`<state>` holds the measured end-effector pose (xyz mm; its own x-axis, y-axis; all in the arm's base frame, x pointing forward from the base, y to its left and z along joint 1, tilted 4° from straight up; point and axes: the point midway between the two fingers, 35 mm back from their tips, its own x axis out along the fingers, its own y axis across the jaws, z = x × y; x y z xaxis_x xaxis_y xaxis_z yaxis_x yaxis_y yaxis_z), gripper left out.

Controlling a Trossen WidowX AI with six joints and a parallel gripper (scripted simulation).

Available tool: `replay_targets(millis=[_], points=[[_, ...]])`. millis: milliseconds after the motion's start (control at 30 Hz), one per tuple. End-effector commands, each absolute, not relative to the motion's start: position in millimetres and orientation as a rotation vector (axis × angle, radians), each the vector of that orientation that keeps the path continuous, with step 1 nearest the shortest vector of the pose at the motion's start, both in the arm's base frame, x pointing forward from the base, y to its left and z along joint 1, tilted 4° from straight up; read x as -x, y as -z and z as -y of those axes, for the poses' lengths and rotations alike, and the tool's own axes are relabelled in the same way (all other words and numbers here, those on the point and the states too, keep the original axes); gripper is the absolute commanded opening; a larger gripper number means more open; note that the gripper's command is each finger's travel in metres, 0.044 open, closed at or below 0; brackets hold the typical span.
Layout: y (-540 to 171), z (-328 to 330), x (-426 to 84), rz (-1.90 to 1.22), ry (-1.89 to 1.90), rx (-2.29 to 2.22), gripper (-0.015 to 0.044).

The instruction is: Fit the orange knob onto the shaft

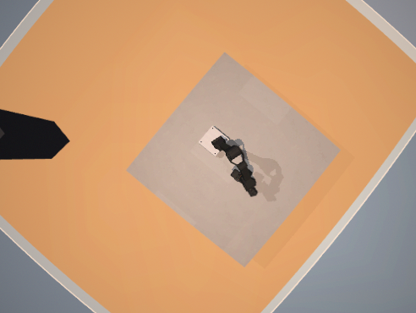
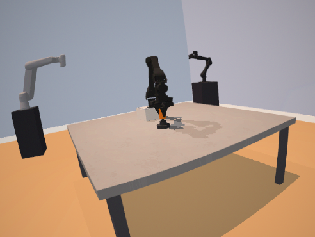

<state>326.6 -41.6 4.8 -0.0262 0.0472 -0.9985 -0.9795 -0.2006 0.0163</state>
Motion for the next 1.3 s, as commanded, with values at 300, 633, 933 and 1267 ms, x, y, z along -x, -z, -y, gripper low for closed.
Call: replay_targets(millis=[300,633,933,1267], points=[[-6.9,41.6,-322.3,-0.959,-1.540,1.461,0.0000],[-7.6,41.8,-322.9,-0.958,-1.541,1.462,0.0000],[-8.1,42.4,-327.3,-0.958,-1.541,1.462,0.0000],[-3.7,42.1,-326.7,-0.958,-1.541,1.462,0.0000]])
